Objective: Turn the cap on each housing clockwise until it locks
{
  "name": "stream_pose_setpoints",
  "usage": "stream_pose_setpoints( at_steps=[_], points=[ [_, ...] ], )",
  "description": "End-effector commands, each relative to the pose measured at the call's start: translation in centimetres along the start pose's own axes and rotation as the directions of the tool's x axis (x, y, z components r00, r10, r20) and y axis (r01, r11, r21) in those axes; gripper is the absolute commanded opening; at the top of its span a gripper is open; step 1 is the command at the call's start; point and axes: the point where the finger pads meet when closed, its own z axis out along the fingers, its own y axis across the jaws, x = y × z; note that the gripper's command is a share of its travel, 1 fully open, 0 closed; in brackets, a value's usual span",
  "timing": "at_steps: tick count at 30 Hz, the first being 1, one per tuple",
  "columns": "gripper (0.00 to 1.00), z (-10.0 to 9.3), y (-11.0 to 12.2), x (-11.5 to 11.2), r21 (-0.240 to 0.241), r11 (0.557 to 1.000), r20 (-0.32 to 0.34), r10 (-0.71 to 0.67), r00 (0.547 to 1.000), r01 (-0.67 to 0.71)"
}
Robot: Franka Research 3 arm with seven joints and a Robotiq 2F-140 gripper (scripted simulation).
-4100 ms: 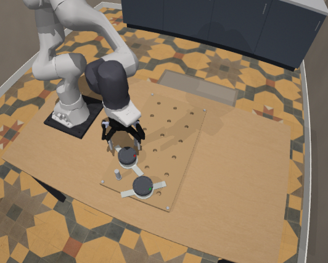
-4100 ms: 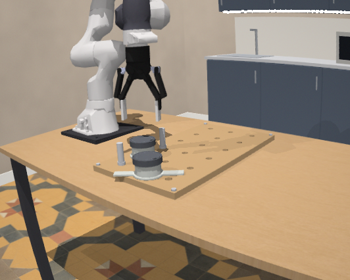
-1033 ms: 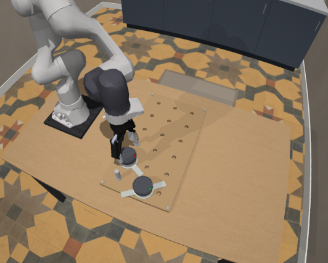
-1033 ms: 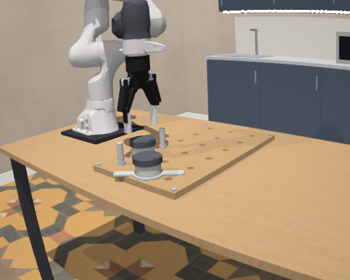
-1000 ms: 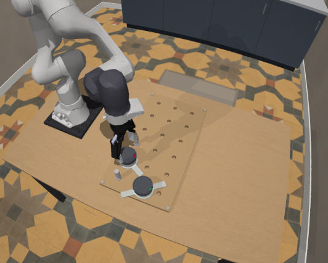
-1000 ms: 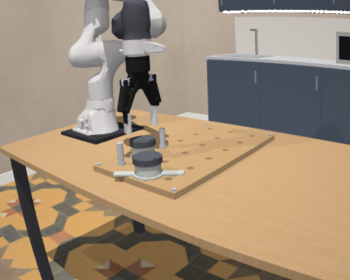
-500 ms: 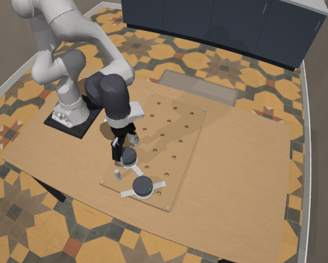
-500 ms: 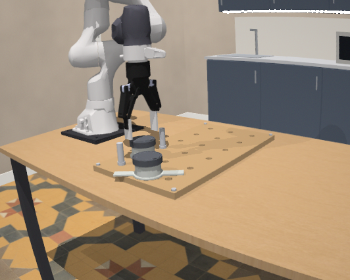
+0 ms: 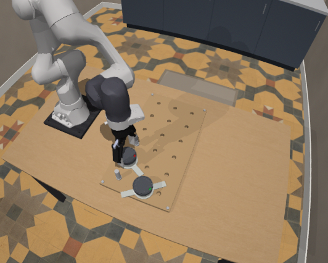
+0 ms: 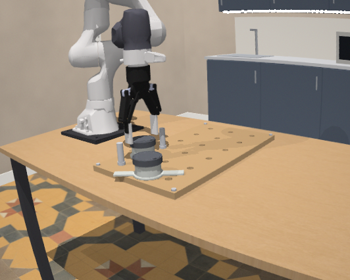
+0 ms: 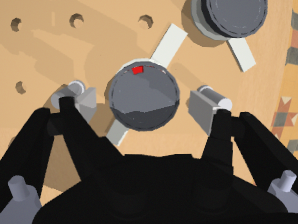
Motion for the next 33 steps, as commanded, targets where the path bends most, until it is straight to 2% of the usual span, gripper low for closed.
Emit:
stream_pose_setpoints(
  at_steps=[1, 33],
  points=[
    [0.78, 0.27, 0.12, 0.10, -0.005, 1.000, -0.004, 0.004, 1.000, -0.004],
    [0.78, 0.77, 0.13, 0.10, -0.005, 1.000, -0.004, 0.004, 1.000, -0.004]
  ],
)
